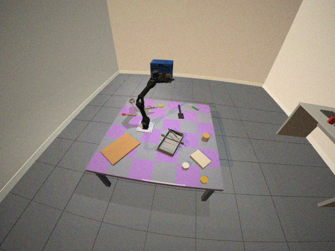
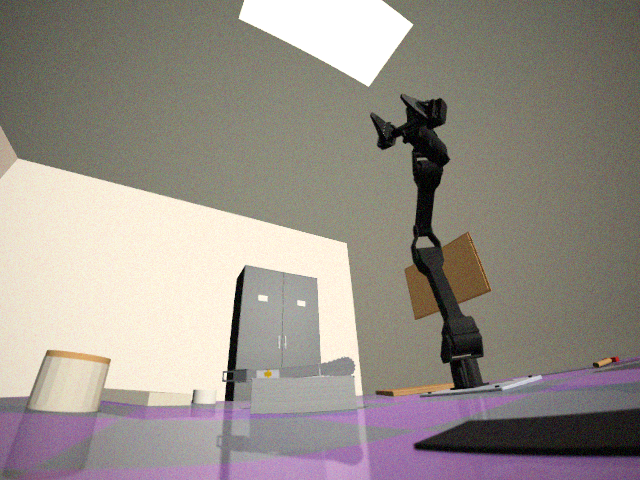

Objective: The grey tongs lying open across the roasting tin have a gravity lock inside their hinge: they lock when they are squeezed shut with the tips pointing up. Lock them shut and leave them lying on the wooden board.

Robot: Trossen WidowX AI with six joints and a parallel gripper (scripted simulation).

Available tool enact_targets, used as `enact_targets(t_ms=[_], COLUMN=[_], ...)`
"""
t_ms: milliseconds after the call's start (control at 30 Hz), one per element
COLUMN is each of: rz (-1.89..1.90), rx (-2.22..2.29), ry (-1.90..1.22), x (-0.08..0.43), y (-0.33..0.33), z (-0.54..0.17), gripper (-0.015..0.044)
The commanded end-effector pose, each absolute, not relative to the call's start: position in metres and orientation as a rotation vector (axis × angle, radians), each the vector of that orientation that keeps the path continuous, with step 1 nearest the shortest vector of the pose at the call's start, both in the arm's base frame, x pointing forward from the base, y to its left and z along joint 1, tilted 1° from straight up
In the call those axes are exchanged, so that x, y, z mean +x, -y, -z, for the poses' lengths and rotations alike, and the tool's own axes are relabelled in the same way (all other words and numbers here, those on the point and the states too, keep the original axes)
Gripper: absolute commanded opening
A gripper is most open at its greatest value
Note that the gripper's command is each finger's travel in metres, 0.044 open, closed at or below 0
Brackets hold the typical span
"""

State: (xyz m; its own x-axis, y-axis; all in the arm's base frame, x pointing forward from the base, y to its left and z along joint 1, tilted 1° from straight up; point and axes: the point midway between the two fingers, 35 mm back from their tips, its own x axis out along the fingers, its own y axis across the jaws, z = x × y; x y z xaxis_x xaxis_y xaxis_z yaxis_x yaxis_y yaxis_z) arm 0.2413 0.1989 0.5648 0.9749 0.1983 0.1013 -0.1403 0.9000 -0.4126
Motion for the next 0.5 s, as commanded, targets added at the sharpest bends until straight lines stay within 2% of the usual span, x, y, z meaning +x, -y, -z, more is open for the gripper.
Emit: enact_targets(t_ms=[0,267,467], rz=[-0.163,-0.083,-0.053], rx=[-0.452,-0.482,-0.502], ry=[0.108,-0.072,-0.162], x=[0.26,0.329,0.356], y=[-0.198,-0.176,-0.16], z=[-0.553,-0.504,-0.48], gripper=[0.044,0.044,0.044])
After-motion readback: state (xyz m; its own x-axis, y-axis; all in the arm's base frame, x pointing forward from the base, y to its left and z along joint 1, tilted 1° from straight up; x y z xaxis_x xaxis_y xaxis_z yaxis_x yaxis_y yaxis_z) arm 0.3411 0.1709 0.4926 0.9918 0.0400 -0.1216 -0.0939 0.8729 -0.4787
